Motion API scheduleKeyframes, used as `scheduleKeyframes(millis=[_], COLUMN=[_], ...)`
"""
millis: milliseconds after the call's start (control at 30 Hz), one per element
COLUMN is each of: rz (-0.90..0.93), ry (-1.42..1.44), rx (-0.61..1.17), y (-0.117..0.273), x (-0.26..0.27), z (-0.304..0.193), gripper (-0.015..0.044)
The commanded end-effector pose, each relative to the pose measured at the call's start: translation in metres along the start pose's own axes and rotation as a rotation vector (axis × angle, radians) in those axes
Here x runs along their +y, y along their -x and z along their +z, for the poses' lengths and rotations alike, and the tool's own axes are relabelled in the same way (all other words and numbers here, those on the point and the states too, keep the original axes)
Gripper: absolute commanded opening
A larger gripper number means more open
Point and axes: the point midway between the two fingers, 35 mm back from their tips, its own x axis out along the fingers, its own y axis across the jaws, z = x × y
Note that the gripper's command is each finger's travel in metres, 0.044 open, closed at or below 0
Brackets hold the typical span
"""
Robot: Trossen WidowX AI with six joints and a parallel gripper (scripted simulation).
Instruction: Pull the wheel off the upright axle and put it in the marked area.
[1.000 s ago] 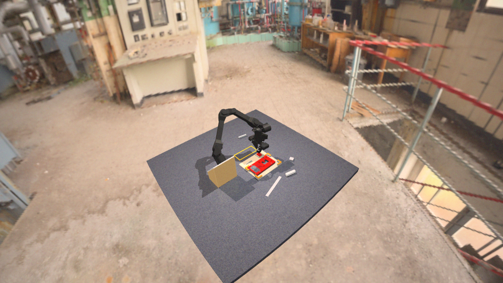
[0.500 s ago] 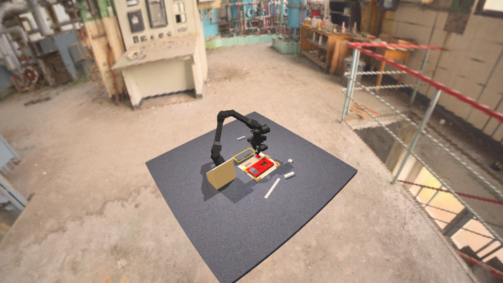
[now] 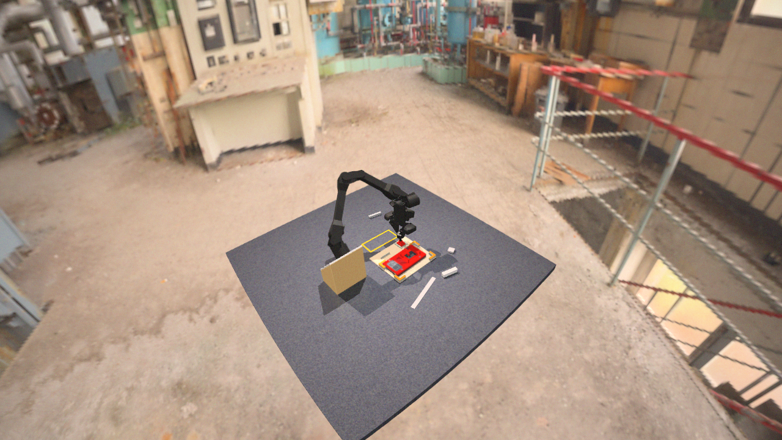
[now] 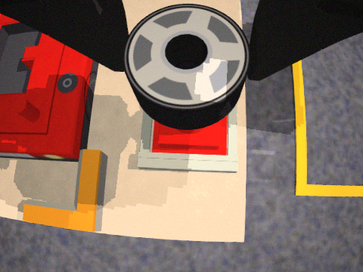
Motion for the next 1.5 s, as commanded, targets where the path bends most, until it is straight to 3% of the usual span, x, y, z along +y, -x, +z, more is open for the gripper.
scheduleKeyframes(millis=[0, 533, 833, 933, 1467], rz=[-0.001, -0.001, -0.002, 0.004, -0.001], ry=[0.007, 0.006, 0.005, -0.007, -0.002], rx=[-0.003, -0.005, -0.005, 0.002, 0.0], y=[0.002, 0.008, 0.042, 0.033, 0.039], x=[0.0, 0.0, 0.0, -0.001, 0.056], z=[0.001, 0.001, -0.004, -0.006, -0.029], gripper=[0.0, 0.0, 0.0, 0.0, 0.0])
